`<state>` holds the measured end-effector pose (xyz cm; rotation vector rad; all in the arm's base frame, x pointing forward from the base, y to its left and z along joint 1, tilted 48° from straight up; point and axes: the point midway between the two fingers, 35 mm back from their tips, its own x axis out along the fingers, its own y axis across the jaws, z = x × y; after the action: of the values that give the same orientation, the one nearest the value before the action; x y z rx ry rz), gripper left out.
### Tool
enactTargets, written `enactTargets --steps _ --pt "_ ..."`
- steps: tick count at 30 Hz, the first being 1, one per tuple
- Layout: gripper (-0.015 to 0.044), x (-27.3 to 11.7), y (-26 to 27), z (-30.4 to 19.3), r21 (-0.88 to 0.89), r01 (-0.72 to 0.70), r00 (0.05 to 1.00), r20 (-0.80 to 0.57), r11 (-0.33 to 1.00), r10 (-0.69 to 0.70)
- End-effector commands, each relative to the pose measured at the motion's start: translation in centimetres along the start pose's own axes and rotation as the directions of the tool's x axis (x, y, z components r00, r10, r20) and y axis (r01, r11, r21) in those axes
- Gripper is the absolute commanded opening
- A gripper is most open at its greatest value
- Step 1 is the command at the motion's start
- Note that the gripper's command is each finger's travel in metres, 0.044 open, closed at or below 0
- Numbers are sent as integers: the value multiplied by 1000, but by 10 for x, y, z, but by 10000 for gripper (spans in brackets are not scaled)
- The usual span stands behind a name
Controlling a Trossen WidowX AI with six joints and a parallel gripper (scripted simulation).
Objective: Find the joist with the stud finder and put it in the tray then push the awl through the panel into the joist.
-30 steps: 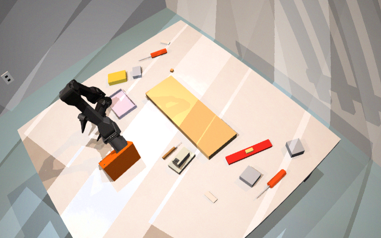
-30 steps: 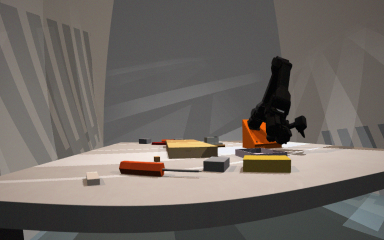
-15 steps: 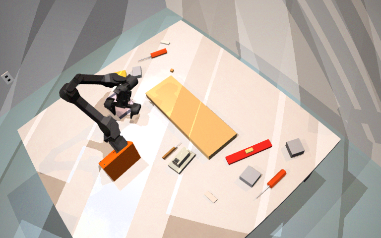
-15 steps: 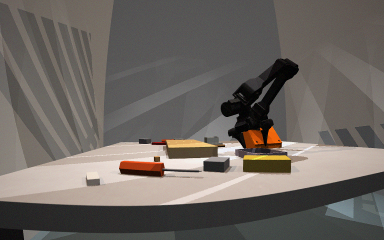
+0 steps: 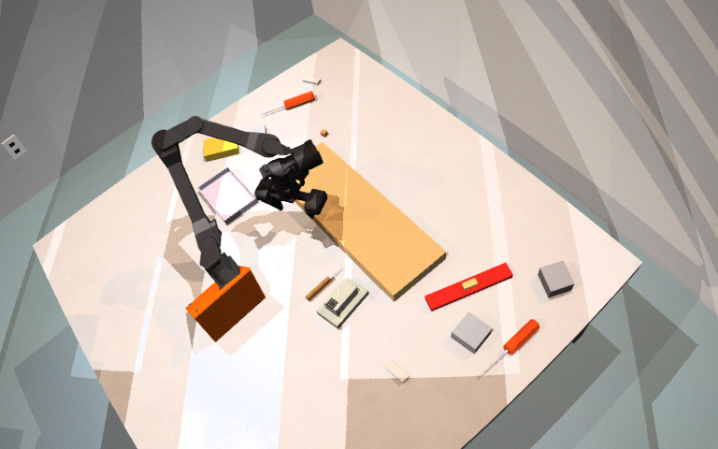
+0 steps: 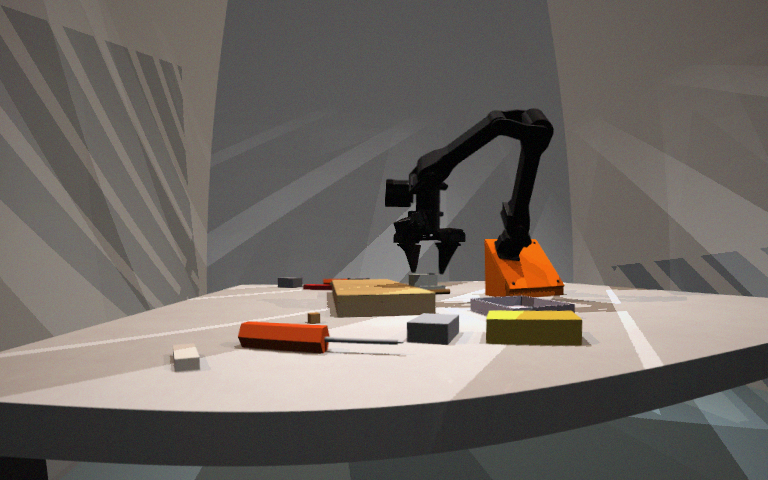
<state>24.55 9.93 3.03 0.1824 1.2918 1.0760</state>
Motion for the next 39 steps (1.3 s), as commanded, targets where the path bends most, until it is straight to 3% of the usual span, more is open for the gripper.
enactTargets --steps 1,9,15,39 --pt "440 -11 -57 -20 74 31 999 36 997 -33" --pt "440 -23 -160 -108 232 40 988 136 972 -73" --pt "440 -10 -199 -183 315 10 971 225 949 -84" --pt "440 15 -199 -184 317 8 970 228 948 -84"
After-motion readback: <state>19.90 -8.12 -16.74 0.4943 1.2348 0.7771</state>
